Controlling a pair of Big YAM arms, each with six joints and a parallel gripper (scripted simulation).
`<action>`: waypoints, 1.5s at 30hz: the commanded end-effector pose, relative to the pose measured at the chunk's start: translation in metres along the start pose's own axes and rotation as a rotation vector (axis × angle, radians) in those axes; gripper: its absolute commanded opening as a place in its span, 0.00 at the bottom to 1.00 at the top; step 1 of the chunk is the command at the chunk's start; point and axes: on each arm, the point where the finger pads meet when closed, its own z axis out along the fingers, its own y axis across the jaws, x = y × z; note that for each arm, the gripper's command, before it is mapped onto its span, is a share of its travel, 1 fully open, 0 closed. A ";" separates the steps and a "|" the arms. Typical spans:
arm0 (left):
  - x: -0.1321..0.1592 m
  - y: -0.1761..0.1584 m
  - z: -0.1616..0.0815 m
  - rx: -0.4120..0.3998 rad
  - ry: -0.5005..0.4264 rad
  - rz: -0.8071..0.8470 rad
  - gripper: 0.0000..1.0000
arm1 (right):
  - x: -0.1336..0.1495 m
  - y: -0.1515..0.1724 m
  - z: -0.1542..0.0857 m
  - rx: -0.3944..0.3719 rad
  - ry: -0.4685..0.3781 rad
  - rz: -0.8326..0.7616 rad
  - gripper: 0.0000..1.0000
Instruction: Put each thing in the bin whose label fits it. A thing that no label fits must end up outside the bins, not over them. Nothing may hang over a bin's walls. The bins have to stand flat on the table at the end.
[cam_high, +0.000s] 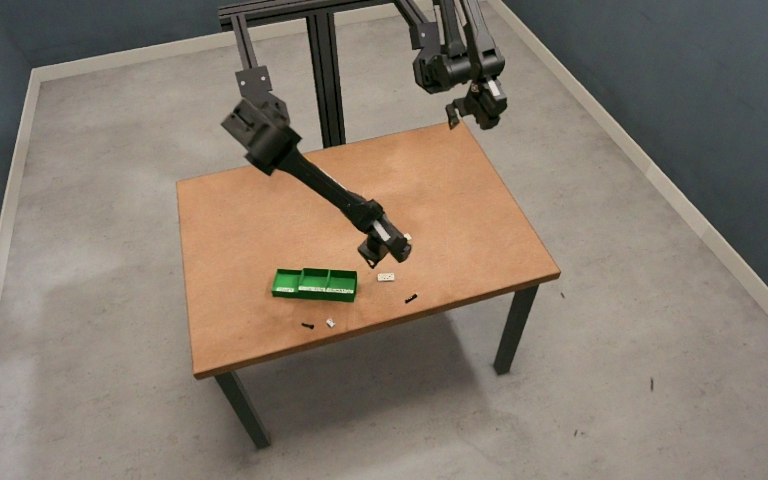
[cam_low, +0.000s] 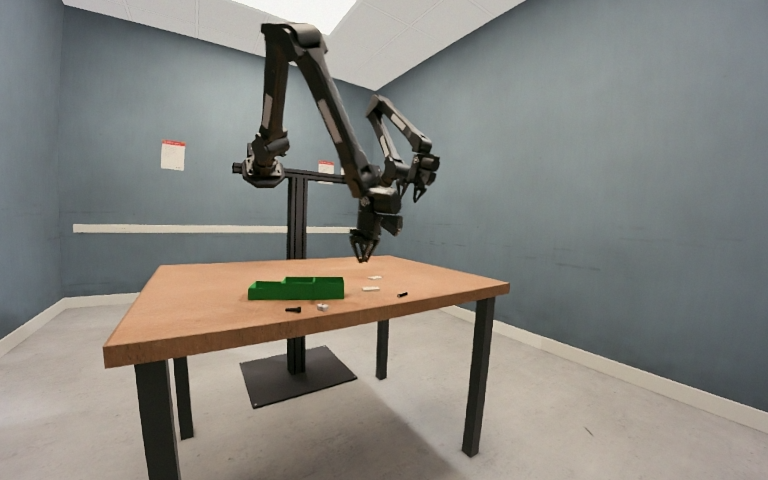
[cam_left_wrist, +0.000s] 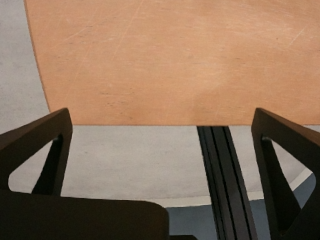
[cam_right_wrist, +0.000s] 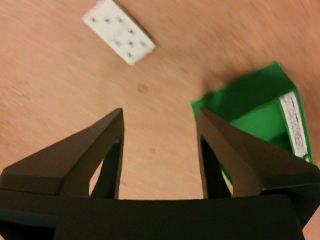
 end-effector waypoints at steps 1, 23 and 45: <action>-0.020 0.000 -0.019 -0.003 -0.048 -0.001 1.00 | -0.019 0.033 0.013 -0.008 -0.023 -0.155 0.39; -0.020 0.000 -0.019 -0.003 -0.048 -0.001 1.00 | -0.014 0.037 0.016 -0.029 -0.065 -0.705 0.39; -0.020 0.000 -0.019 -0.003 -0.048 -0.001 1.00 | -0.019 0.024 0.015 -0.019 -0.062 -0.679 0.39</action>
